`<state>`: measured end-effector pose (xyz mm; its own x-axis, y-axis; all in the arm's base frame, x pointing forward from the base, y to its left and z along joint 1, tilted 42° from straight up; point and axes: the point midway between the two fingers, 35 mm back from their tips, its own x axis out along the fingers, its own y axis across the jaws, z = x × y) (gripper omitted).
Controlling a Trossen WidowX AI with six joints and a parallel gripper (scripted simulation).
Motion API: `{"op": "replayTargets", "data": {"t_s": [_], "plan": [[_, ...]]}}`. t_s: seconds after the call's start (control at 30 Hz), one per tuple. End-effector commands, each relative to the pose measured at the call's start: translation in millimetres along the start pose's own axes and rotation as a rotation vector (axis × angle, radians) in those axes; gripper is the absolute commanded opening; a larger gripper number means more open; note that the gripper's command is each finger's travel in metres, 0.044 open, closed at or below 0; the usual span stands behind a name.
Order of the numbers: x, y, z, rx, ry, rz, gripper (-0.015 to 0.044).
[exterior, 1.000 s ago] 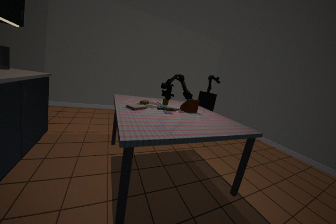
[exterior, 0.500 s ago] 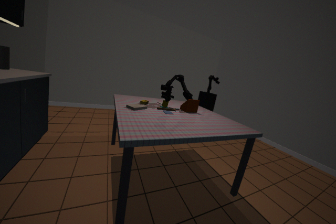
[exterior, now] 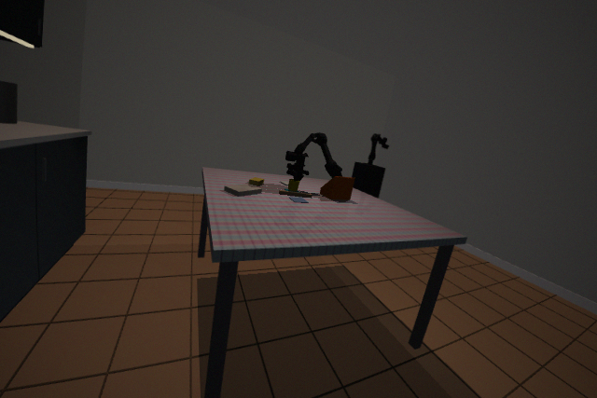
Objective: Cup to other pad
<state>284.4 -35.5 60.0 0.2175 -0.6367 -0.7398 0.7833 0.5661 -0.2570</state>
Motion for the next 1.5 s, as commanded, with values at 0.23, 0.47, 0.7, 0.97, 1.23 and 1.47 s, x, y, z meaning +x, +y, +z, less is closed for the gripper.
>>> {"op": "replayTargets", "data": {"t_s": [0.23, 0.47, 0.7, 0.97, 1.23, 1.47], "plan": [[0, 0, 0, 0.001, 0.000, 0.000, 0.0147], [-2, 0, 0, 0.001, 0.001, 0.000, 0.0147], [-11, 1, 0, -0.001, 0.002, -0.001, 0.0147], [-22, 2, -1, -0.002, 0.003, -0.002, 0.0147], [-33, 2, -2, -0.004, 0.004, -0.004, 0.0147], [-41, 1, -4, -0.006, 0.004, -0.005, 0.0147]]}}
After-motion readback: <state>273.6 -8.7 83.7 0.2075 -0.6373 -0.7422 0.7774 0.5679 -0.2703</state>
